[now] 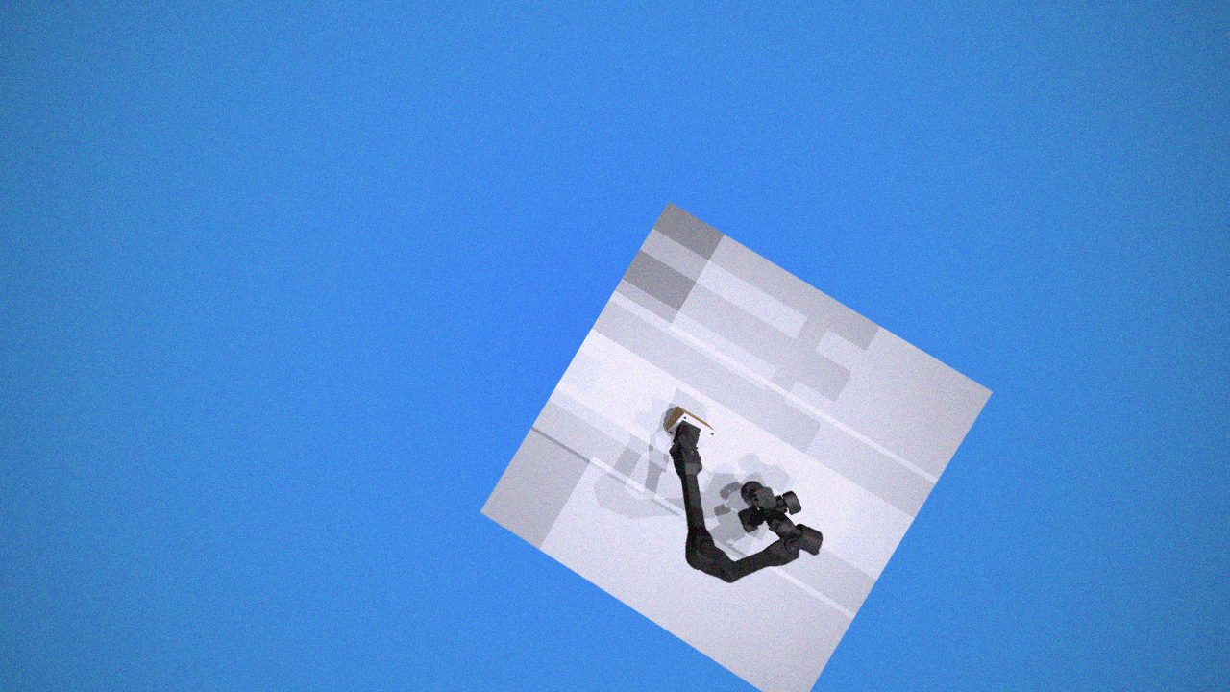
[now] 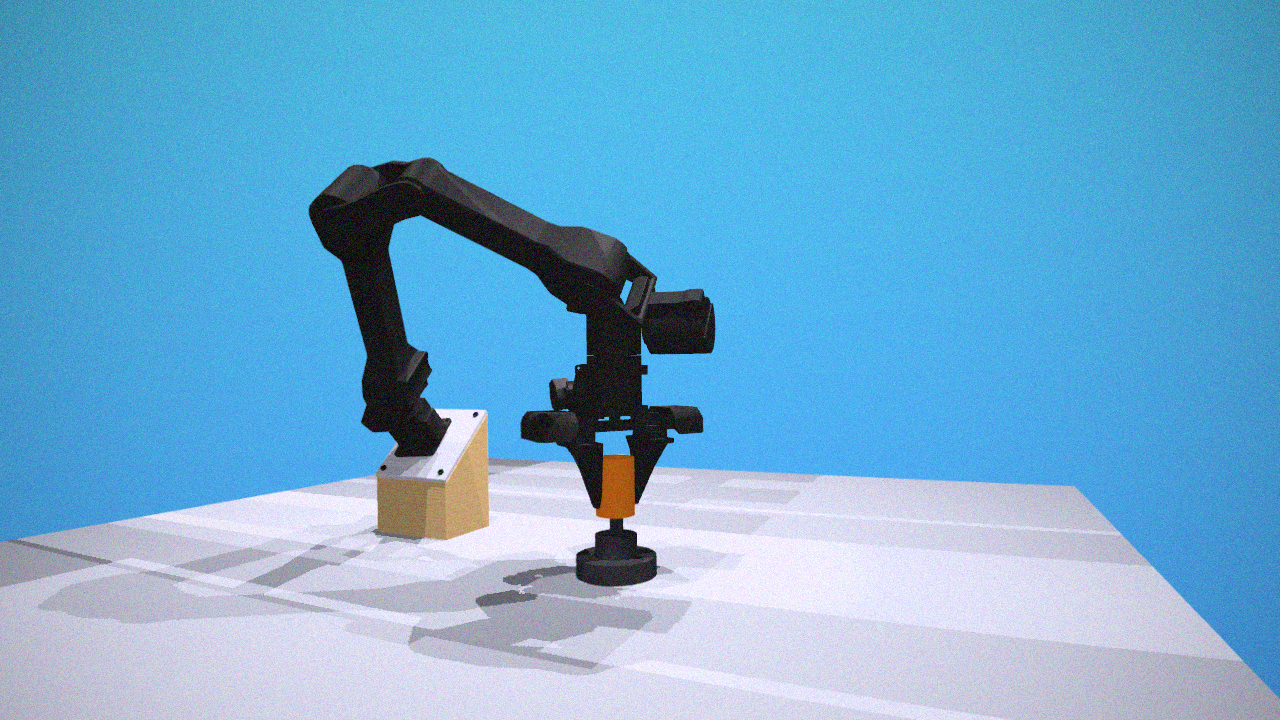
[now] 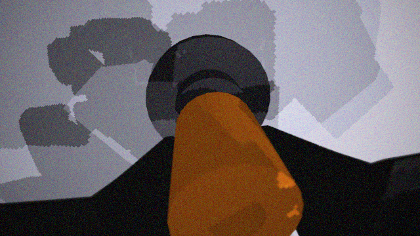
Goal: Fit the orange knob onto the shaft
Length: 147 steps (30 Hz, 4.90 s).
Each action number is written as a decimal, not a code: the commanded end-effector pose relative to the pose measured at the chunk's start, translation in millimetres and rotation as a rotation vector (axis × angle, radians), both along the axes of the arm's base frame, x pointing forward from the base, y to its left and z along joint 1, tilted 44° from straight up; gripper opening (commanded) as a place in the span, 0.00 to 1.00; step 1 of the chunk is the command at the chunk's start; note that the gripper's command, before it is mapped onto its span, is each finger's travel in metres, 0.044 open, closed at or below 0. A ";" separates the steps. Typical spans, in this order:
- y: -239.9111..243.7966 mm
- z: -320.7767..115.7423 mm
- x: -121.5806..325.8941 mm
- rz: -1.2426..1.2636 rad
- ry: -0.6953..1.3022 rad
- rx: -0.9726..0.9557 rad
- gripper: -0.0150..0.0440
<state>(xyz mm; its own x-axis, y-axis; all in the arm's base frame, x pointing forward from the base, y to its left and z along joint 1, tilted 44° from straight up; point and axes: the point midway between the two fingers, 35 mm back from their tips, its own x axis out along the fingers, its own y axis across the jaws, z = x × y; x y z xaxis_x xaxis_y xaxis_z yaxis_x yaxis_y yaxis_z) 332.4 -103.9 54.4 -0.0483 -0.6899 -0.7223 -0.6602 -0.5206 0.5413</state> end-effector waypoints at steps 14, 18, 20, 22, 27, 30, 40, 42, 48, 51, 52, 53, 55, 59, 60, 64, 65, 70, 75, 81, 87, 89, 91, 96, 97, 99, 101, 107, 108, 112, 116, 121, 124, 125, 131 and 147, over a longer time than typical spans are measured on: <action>-2.2 -2.0 0.4 0.139 0.129 0.007 0.25; -1.7 -1.7 0.4 0.139 0.129 0.007 0.25; -2.0 -2.1 0.4 0.139 0.129 0.007 0.25; -2.0 -2.1 0.4 0.139 0.129 0.007 0.25; 0.8 0.9 0.9 0.139 0.129 0.007 0.25; 0.9 1.6 1.3 0.158 0.146 0.008 0.25; -0.4 -0.6 0.8 0.290 0.273 0.017 0.25; -0.4 -0.7 0.6 0.290 0.273 0.017 0.25; -1.7 -1.8 0.6 0.290 0.273 0.016 0.25; -1.8 -2.3 0.6 0.290 0.273 0.016 0.25; -1.8 -2.3 0.6 0.290 0.273 0.016 0.25; -1.8 -2.3 0.6 0.290 0.273 0.016 0.25; -1.8 -2.3 0.6 0.290 0.273 0.016 0.25; 1.0 0.8 0.7 0.291 0.273 0.017 0.25; 1.1 1.4 1.0 0.291 0.273 0.017 0.25; 1.1 1.5 1.4 0.352 0.333 0.021 0.25; 1.0 1.5 1.5 0.380 0.359 0.022 0.25; 0.0 -0.3 1.2 0.442 0.418 0.026 0.25; -1.1 -1.8 0.6 0.442 0.418 0.026 0.25; -1.4 -2.0 0.6 0.442 0.418 0.026 0.25; -0.8 -1.5 0.7 0.442 0.418 0.026 0.25; 0.7 0.2 0.9 0.442 0.418 0.026 0.25; 1.1 1.3 1.3 0.442 0.418 0.026 0.25; 1.0 1.5 1.8 0.348 0.328 0.020 0.25; 0.9 1.5 1.9 0.310 0.292 0.018 0.25; 0.6 1.3 2.0 0.215 0.201 0.012 0.25; 0.1 1.0 1.8 0.114 0.105 0.005 0.25; -1.2 -0.3 0.6 -0.189 -0.185 -0.014 0.25; -1.2 -0.3 0.4 -0.239 -0.234 -0.018 0.25; -1.3 0.1 0.1 -0.440 -0.426 -0.031 0.25; -1.1 0.8 0.1 -0.627 -0.605 -0.043 0.25; -0.6 1.4 0.0 -0.857 -0.825 -0.057 0.25; -0.3 1.5 -0.2 -1.003 -0.964 -0.067 0.25; -0.2 1.5 -0.3 -1.052 -1.011 -0.070 0.25; 0.2 0.9 -1.0 -1.350 -1.296 -0.089 0.25; 0.5 0.0 0.8 -1.979 -1.895 -0.128 0.25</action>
